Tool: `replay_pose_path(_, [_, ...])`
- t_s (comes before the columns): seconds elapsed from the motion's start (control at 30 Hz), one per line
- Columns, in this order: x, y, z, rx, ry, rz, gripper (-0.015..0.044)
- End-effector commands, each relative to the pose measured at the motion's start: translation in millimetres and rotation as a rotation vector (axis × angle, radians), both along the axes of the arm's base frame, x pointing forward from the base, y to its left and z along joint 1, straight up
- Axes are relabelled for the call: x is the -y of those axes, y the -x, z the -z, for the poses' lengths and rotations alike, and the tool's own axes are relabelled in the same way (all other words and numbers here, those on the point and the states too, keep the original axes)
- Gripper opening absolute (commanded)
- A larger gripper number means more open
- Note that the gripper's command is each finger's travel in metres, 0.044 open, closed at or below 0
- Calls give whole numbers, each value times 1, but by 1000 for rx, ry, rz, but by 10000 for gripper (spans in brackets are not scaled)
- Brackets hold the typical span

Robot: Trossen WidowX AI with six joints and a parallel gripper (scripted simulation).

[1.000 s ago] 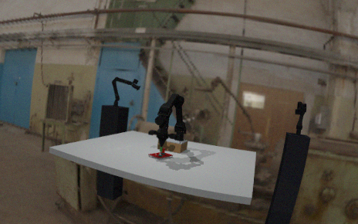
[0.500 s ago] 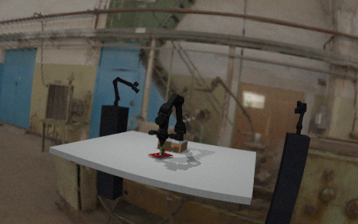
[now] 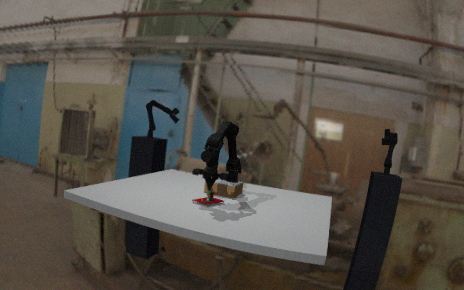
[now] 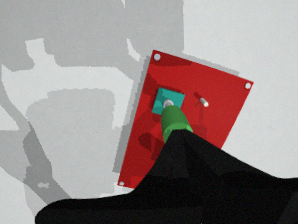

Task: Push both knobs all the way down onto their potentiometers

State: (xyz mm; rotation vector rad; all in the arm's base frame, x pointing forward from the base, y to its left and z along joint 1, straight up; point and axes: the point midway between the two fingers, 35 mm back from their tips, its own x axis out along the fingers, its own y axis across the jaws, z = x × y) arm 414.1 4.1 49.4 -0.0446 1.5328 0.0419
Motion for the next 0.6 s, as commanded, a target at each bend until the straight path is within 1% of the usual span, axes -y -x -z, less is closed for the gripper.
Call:
replay_pose_path(0.0, [0,-1,5,-1,-1,-7,0])
replay_pose_path(0.57, [0,-1,14,-1,-1,-7,0])
